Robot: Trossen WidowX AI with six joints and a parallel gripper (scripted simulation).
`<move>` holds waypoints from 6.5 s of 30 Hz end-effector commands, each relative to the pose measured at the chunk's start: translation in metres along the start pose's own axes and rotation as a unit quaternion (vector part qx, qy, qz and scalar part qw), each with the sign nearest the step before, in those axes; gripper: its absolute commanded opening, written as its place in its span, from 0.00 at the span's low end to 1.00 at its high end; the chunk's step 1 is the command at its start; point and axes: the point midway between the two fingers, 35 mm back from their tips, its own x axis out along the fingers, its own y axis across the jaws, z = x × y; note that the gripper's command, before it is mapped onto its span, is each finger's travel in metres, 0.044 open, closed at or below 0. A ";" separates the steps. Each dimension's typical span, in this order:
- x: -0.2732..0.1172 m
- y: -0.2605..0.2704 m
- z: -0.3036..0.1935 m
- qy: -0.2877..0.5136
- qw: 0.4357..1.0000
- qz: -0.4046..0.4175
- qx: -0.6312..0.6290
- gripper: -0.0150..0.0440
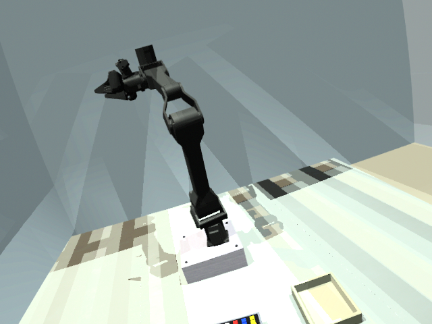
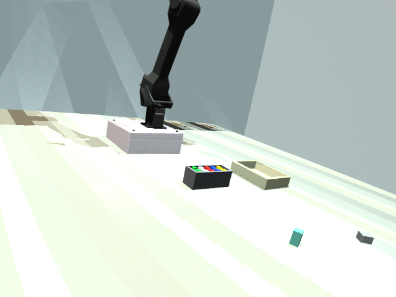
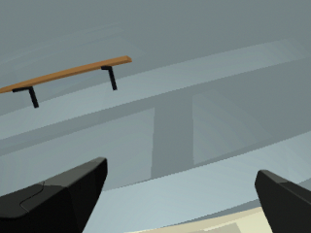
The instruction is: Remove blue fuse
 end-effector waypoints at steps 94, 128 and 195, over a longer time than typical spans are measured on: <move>-0.256 0.407 -0.556 0.542 0.435 0.460 -0.553 0.36; -0.257 0.404 -0.576 0.542 0.435 0.460 -0.553 0.36; -0.258 0.406 -0.571 0.543 0.435 0.460 -0.552 0.25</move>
